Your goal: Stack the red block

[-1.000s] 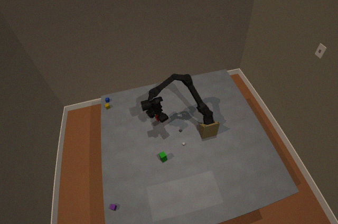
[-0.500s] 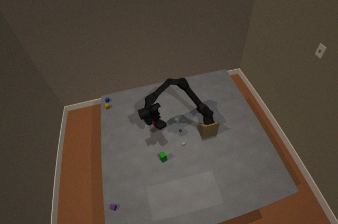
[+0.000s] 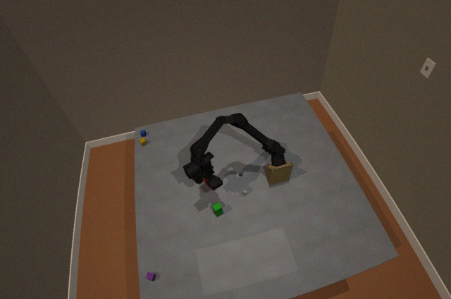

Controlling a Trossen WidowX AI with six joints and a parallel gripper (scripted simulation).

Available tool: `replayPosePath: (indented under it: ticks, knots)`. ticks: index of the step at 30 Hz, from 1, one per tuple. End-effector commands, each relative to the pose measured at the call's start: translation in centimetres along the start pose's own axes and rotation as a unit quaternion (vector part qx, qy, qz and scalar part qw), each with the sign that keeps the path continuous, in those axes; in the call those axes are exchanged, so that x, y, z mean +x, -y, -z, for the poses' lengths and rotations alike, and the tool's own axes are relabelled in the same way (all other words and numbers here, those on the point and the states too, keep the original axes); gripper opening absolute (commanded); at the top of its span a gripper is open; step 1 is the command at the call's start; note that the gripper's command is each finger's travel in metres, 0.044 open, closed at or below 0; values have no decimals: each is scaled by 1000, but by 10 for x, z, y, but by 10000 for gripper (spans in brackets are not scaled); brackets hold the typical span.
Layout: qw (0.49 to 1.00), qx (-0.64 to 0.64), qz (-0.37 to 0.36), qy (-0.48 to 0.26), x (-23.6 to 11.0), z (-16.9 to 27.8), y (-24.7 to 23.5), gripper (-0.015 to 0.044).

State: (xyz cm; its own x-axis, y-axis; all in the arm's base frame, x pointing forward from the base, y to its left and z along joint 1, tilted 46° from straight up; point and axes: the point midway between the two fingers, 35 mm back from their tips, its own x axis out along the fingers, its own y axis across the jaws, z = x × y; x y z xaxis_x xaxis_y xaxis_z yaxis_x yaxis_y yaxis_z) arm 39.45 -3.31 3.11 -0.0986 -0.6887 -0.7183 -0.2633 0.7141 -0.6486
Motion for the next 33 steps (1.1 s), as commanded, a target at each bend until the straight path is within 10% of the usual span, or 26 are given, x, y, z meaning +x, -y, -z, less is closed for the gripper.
replayPosePath:
  ticks: [1,33]
  knots:
    - [1000,0,-1,0,0,-9,-21,0]
    - [1000,3,7,-4,42,-39,-114,0]
